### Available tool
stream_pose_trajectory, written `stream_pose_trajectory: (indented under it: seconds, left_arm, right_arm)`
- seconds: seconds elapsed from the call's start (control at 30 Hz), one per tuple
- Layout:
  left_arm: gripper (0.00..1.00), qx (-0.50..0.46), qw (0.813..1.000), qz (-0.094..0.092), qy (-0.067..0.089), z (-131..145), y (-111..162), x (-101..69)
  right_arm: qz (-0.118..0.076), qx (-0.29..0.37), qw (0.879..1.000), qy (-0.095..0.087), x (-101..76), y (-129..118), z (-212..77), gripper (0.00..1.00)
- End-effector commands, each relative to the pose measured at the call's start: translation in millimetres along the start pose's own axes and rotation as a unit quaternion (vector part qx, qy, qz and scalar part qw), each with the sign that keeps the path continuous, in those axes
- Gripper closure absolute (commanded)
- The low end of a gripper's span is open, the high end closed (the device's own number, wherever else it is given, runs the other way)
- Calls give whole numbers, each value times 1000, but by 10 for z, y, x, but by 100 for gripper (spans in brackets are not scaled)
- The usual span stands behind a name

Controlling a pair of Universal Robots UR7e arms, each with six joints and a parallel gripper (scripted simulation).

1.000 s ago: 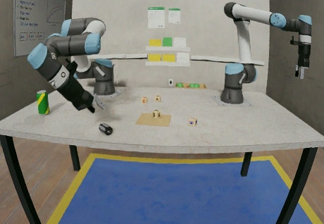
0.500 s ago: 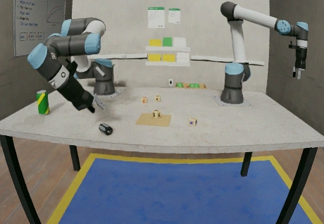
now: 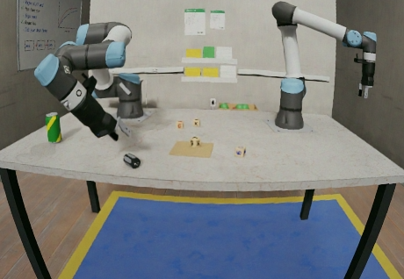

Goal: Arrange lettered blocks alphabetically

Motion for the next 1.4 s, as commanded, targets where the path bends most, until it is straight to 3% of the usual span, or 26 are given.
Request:
stream_pose_trajectory:
  seconds: [0.0, 0.6, 1.37]
  left_arm:
    - [0, -4, 1000, 0, 1, 256, -72, 36]
    - [0, -13, 1000, 1, 2, 808, -136, 126]
    - [0, -16, 1000, 2, 2, 945, -141, 148]
  right_arm:
    - [-1, -1, 1000, 0, -9, 4, 6, 0]
    - [-1, -1, 1000, 0, -9, 4, 6, 0]
    - [-1, -1, 1000, 0, -9, 4, 6, 0]
Point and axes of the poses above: on each arm, the point where the finger pads meet when closed, its own x axis out along the fingers, its own z axis across the jaws, y = z × x, the point moved 7 cm from there along -x, back along the fingers, and after that the axes turned 7 degrees about -x, right-handed, at the moved point
